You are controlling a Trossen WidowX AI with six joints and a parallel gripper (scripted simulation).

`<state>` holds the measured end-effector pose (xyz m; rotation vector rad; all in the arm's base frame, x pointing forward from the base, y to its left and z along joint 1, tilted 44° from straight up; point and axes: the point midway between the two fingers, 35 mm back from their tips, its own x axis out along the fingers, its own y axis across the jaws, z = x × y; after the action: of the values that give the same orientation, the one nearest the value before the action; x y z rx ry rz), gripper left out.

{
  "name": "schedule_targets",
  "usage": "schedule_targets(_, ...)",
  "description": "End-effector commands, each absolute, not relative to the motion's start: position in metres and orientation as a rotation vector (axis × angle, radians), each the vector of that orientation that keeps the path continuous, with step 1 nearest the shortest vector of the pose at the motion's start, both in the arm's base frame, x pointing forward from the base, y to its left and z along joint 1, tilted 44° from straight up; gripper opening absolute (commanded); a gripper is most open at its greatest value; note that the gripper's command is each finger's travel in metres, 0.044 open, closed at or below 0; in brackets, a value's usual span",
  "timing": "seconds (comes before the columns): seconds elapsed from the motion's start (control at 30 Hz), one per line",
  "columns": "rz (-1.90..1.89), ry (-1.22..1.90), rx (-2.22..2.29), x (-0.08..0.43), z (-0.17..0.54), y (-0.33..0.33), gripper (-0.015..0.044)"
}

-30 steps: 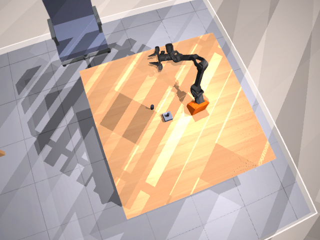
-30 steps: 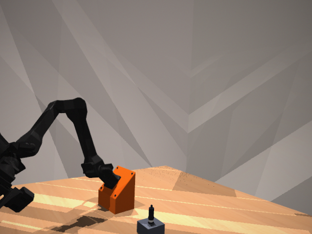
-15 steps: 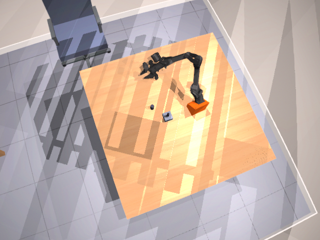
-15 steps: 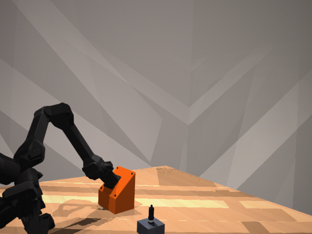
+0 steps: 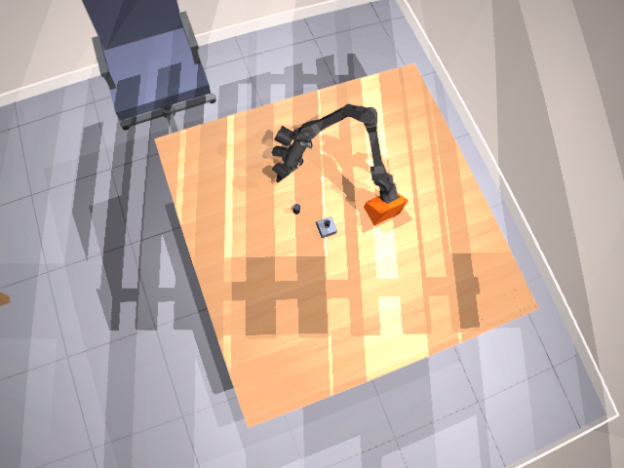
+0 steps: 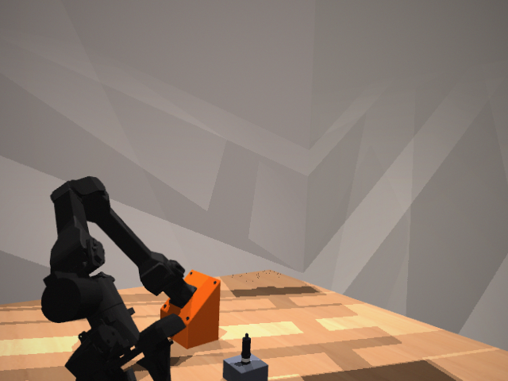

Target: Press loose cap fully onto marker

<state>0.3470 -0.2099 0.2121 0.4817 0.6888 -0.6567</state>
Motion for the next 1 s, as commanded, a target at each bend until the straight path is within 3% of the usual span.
schedule_targets(0.0,-0.448,1.15,-0.142,0.361,0.168,-0.158,0.0247)
schedule_targets(0.47,0.298,1.751,-1.42,0.357,0.146,-0.081,0.0247)
schedule_targets(0.97,0.31,1.756,-1.436,0.356,0.146,-0.08,0.0247)
